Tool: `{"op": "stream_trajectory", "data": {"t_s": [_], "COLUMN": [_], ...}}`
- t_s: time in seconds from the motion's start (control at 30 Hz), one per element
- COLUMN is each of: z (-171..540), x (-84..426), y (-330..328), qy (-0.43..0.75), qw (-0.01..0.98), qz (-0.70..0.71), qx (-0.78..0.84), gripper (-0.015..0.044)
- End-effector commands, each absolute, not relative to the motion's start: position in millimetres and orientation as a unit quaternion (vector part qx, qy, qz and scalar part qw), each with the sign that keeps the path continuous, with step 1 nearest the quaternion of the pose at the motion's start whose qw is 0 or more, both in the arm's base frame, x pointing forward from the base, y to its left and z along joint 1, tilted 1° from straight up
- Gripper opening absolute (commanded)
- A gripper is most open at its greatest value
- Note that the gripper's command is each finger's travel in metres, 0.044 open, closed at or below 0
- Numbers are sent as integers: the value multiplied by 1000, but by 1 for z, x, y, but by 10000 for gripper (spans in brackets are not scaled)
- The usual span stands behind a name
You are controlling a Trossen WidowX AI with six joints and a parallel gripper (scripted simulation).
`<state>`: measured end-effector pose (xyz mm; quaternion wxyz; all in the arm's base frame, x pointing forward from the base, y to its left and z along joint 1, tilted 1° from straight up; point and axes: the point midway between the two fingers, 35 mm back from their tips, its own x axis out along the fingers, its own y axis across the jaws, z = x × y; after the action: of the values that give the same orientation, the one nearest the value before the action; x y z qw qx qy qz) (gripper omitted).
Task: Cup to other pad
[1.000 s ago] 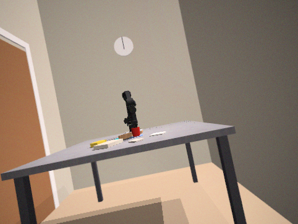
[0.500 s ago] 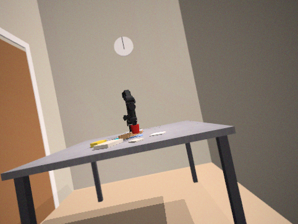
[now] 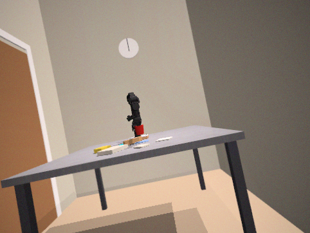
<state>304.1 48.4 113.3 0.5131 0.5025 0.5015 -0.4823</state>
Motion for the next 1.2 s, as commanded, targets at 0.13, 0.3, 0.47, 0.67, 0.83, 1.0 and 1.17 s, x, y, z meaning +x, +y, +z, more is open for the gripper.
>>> {"op": "stream_trajectory", "data": {"t_s": [0.13,0.3,0.47,0.67,0.83,1.0,1.17], "z": [113,113,113,113,113,113,113], "x": [304,304,304,299,292,286,280], "y": [49,49,48,39,28,17,7], "qy": [502,502,502,502,503,503,503], "qw": [513,513,513,513,513,513,513], "qz": [-482,-482,-482,-482,-482,-482,-482], "qx": [502,502,502,502,502,502,501], "gripper": [0,0,0,0,0,0,0]}}
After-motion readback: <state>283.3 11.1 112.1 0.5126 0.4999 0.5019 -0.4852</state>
